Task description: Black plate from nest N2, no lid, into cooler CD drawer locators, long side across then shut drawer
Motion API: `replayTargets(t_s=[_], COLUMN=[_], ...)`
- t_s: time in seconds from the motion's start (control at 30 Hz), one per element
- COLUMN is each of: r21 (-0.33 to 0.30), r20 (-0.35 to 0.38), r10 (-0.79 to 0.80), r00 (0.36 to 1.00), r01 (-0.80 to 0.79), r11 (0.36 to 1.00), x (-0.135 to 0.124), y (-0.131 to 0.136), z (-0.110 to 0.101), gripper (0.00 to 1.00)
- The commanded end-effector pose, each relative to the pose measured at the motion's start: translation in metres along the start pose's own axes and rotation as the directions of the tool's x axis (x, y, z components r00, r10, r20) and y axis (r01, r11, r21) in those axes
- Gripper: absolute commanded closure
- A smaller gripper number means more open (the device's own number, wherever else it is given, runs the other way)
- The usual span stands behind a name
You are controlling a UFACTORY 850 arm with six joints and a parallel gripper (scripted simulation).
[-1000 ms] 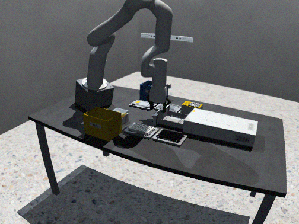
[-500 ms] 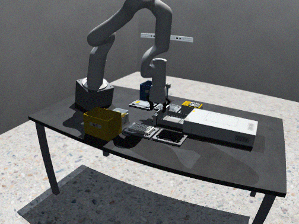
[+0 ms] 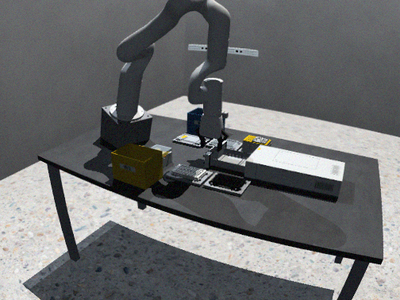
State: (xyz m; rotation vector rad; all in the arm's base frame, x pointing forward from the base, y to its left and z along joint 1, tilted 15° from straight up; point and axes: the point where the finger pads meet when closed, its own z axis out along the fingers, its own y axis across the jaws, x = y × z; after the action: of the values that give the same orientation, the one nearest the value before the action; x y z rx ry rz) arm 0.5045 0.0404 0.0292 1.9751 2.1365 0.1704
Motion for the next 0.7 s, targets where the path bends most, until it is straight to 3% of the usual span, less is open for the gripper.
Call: replayTargets(t_s=[0.0, 0.67], r21=[-0.001, -0.002], r20=[0.000, 0.000], r10=[0.000, 0.000], r00=[1.000, 1.000], r01=[0.000, 0.000], r11=[1.000, 1.000], x=[0.0000, 0.0000], y=[0.0007, 0.0086], z=[-0.0004, -0.0003], gripper=[0.12, 0.12])
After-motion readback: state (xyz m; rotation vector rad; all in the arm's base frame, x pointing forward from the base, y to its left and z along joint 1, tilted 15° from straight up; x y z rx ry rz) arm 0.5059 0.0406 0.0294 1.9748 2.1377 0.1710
